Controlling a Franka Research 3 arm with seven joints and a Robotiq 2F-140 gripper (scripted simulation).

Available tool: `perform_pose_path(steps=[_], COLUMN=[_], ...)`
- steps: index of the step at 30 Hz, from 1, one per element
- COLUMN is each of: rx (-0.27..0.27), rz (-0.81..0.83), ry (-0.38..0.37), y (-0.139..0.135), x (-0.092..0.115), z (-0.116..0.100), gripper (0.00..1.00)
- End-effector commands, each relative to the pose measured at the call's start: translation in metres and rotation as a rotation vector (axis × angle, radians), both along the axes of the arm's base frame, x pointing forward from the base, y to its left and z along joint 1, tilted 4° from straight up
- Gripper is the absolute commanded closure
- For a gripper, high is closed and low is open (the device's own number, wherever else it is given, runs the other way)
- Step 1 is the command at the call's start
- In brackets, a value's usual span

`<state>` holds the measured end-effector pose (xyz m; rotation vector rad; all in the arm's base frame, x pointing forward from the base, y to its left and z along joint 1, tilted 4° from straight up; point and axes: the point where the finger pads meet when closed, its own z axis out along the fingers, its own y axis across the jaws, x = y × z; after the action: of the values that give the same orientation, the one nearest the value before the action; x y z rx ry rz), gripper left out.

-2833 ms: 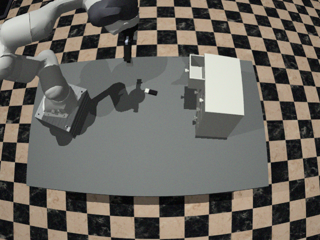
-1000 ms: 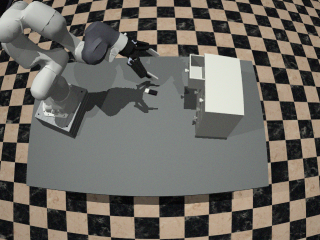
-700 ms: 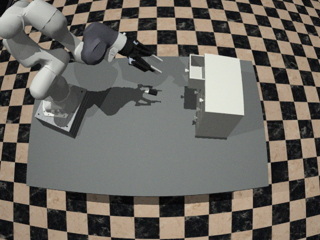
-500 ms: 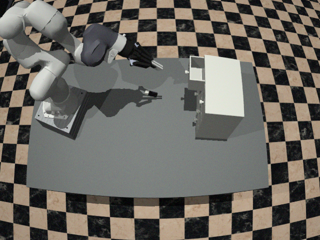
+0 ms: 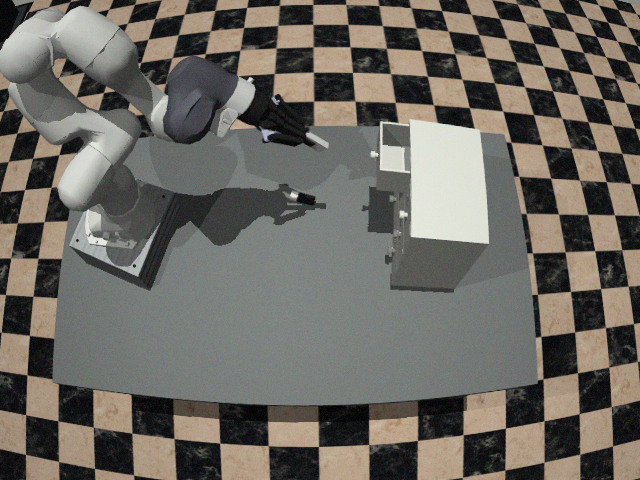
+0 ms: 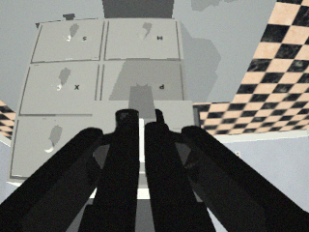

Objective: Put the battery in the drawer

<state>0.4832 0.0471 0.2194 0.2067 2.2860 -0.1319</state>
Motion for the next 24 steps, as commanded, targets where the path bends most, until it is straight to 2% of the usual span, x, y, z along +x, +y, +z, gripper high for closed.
perform_pose_path(steps=[1, 9, 24], rx=[0.011, 0.011, 0.011], rz=[0.000, 0.000, 0.000], ry=[-0.006, -0.006, -0.006], y=[0.001, -0.004, -0.010], x=[0.007, 0.032, 0.060], z=[0.000, -0.006, -0.013], gripper=[1.00, 1.00, 1.00])
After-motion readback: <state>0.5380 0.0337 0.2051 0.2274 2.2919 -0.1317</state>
